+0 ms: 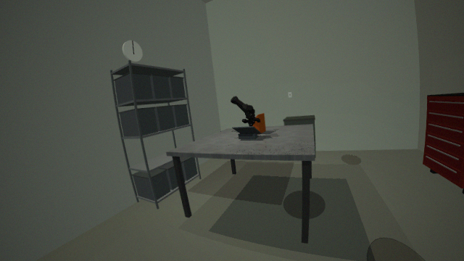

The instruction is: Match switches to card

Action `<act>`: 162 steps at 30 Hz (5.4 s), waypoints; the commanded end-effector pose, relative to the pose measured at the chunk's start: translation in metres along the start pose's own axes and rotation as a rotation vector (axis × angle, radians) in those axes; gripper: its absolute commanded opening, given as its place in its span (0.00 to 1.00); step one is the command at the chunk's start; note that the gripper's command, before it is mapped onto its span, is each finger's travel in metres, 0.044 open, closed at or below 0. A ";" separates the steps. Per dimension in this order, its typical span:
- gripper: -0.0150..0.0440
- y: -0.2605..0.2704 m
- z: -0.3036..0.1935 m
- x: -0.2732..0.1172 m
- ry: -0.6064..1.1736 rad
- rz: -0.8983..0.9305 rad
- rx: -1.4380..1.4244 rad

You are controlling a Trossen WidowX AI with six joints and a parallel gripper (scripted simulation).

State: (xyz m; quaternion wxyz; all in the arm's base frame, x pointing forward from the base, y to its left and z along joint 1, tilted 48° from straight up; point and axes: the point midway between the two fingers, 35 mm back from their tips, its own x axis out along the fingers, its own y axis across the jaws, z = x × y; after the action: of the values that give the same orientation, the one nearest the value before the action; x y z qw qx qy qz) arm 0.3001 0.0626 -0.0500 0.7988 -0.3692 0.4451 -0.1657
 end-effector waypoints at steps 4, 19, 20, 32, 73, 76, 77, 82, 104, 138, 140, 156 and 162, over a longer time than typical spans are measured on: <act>0.25 0.001 0.000 0.000 -0.001 0.004 -0.004; 0.25 0.001 0.000 0.001 -0.001 0.004 -0.004; 0.25 0.001 0.000 0.001 -0.001 0.004 -0.004; 0.25 0.001 0.000 0.003 -0.001 0.004 -0.004; 0.25 -0.047 -0.023 -0.060 0.028 0.007 -0.007; 0.25 -0.064 -0.037 -0.059 0.028 0.005 -0.008; 0.25 -0.066 -0.038 -0.059 0.028 0.004 -0.008; 0.25 -0.064 -0.039 -0.037 0.013 0.007 -0.007; 0.25 -0.066 -0.041 -0.001 0.001 0.002 -0.008; 0.25 -0.066 -0.041 0.002 0.001 0.002 -0.008; 0.25 -0.066 -0.041 0.002 0.001 0.002 -0.008; 0.25 -0.066 -0.041 0.004 0.001 0.002 -0.008; 0.25 -0.066 -0.041 0.005 0.001 0.002 -0.008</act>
State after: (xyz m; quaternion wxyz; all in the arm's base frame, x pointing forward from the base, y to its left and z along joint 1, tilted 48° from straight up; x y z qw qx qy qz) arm 0.2731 -0.0032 -0.0171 0.7972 -0.3715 0.4460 -0.1660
